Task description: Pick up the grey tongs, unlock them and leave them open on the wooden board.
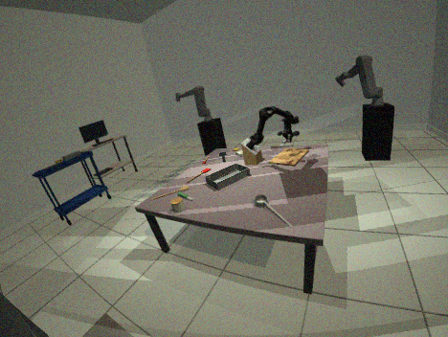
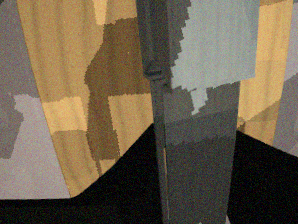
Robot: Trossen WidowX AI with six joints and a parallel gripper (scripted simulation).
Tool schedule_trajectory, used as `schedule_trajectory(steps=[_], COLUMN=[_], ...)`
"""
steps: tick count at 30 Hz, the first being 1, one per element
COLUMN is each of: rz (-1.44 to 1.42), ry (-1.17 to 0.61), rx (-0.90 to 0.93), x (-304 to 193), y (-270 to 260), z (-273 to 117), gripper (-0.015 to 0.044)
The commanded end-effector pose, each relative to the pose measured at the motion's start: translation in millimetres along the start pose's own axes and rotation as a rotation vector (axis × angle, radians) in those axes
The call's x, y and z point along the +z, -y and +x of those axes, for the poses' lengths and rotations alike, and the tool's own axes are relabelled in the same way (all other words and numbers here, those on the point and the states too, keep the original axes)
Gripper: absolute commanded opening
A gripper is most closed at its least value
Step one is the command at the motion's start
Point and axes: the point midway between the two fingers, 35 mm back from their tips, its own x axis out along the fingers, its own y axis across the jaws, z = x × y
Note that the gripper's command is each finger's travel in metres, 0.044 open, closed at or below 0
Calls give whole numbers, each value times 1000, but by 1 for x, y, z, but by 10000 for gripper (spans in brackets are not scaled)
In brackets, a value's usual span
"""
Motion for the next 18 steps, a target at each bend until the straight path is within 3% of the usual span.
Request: schedule_trajectory(steps=[1,18], rz=[9,92], ry=[-2,-218], rx=[8,-151], x=[-1,14], y=[-1,5], z=[-1,-1], gripper=[-150,-150])
